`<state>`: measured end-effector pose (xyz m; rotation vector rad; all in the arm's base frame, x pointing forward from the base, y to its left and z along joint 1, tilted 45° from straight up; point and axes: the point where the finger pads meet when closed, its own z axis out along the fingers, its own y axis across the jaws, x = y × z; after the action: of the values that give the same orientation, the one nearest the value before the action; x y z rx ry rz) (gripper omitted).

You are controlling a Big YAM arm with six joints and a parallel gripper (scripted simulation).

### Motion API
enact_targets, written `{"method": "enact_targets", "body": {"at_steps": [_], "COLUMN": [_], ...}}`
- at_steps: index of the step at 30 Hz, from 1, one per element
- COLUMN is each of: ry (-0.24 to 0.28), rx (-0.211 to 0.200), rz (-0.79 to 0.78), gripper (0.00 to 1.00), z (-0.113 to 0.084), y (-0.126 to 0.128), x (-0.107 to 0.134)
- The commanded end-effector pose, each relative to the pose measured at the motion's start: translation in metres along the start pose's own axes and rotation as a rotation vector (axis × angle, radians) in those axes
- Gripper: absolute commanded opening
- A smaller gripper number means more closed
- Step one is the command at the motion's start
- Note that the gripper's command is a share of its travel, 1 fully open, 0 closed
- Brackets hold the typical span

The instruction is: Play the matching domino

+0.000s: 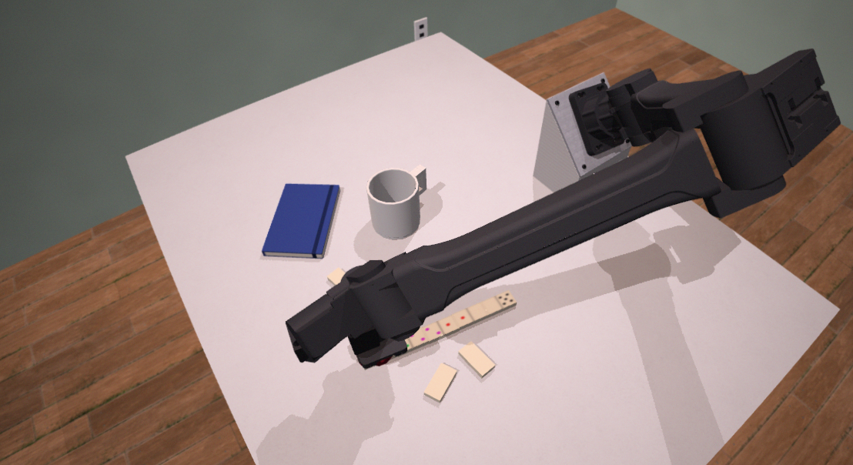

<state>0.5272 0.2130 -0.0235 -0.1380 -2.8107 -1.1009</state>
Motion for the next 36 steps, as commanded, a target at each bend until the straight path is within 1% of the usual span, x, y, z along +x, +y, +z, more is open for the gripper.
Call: {"method": "enact_targets", "body": {"at_steps": [1, 10, 11, 20, 27, 28, 36], "ry": [-0.010, -0.010, -0.009, -0.010, -0.010, -0.009, -0.010], "rx": [0.001, 0.001, -0.002, 0.001, 0.001, -0.002, 0.001], "rz": [-0.027, -0.033, -0.005, -0.038, -0.038, -0.006, -0.038], "gripper": [0.22, 0.22, 0.22, 0.22, 0.22, 0.22, 0.22], "z": [-0.004, -0.004, -0.004, -0.004, -0.004, -0.004, -0.004], "y": [0.013, 0.016, 0.002, 0.017, 0.017, 0.003, 0.017], "x": [-0.004, -0.005, -0.003, -0.005, -0.005, -0.003, -0.004]}}
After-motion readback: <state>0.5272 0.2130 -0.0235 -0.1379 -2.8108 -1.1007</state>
